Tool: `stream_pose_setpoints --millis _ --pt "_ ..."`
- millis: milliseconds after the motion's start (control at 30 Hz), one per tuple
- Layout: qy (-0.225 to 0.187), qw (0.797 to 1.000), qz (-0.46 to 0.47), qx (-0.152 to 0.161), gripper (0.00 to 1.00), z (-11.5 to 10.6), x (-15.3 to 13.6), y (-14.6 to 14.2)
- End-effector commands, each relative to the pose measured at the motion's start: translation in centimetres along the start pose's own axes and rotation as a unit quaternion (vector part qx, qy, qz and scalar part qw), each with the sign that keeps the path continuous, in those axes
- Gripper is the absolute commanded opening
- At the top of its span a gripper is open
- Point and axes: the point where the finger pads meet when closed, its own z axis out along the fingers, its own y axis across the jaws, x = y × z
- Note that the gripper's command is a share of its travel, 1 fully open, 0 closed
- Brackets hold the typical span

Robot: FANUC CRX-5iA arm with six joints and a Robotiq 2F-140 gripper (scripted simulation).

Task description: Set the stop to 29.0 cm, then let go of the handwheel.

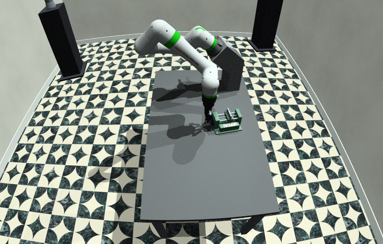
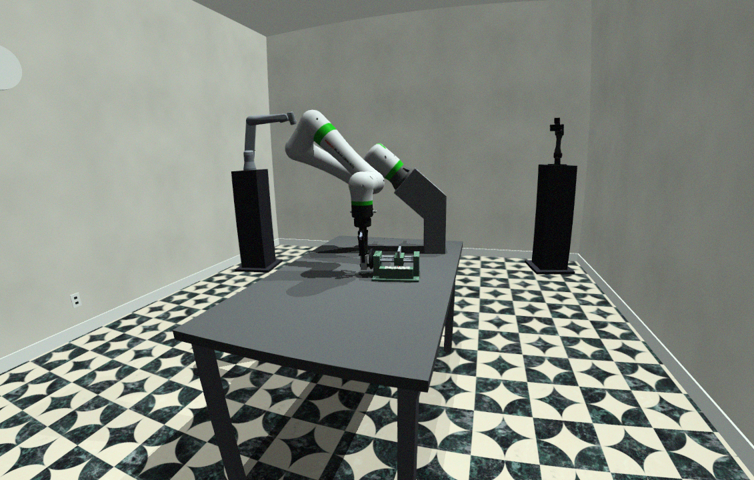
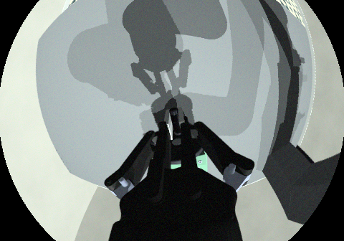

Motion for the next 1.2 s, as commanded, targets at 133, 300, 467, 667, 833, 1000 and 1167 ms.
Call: stream_pose_setpoints --millis 133,300,467,667,833,1000,1167 --pt "0.000 1.000 0.000 0.000 0.04 0.0 0.0 0.2" --pt "0.000 1.000 0.000 0.000 0.04 -0.1 0.0 0.4" --pt "0.000 1.000 0.000 0.000 0.04 -0.1 0.0 0.5" --pt "0.000 1.000 0.000 0.000 0.04 -0.2 0.0 0.8" --pt "0.000 1.000 0.000 0.000 0.04 -0.3 0.0 1.2" --pt "0.000 1.000 0.000 0.000 0.04 -0.5 0.0 1.5" --pt "0.000 1.000 0.000 0.000 0.04 -0.7 0.0 1.8"
